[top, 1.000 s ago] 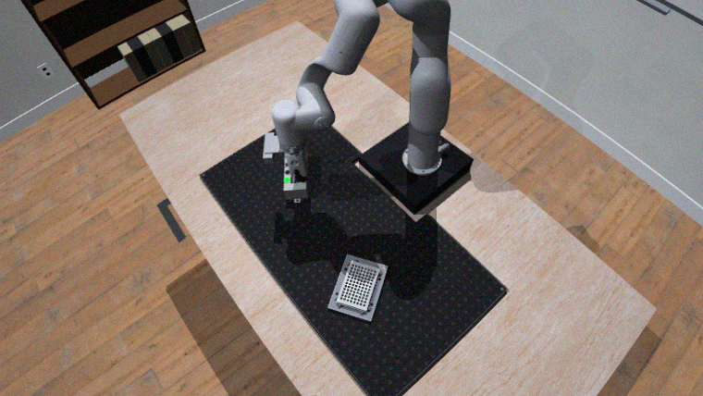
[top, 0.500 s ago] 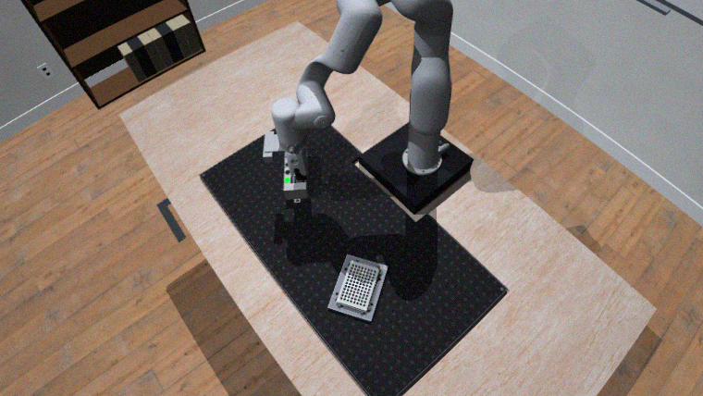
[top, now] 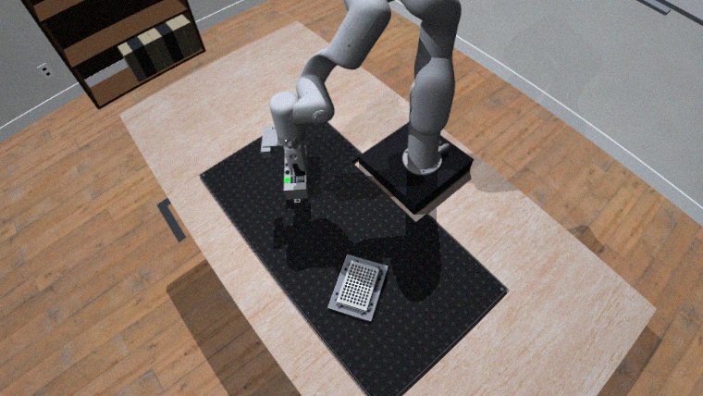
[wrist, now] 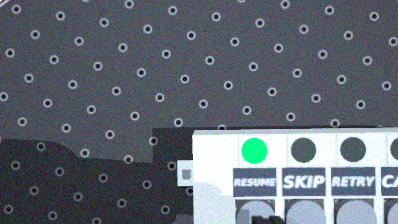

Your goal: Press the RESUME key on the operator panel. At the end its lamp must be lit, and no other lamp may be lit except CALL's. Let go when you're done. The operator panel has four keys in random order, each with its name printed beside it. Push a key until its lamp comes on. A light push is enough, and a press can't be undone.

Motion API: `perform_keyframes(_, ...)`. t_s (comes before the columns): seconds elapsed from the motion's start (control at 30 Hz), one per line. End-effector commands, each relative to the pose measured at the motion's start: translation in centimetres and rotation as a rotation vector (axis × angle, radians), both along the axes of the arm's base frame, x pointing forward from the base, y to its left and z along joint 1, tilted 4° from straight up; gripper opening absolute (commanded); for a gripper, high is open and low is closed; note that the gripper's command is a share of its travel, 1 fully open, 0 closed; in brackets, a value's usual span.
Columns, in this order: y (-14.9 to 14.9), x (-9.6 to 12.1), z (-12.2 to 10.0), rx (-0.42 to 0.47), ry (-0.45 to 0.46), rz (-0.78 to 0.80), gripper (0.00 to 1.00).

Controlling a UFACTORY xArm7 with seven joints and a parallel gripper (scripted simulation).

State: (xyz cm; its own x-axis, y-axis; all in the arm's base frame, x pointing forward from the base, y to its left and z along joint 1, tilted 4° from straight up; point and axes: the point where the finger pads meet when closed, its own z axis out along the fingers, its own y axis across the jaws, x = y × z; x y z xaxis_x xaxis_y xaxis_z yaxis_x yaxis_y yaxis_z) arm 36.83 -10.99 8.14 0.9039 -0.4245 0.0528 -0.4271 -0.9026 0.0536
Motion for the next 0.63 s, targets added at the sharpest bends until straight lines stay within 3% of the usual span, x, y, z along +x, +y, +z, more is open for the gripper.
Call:
perform_keyframes(0.0,0.0,0.1,0.9,-0.001,-0.005,0.0,0.0)
perform_keyframes(0.6,0.1,0.1,2.6,-0.001,-0.005,0.0,0.0)
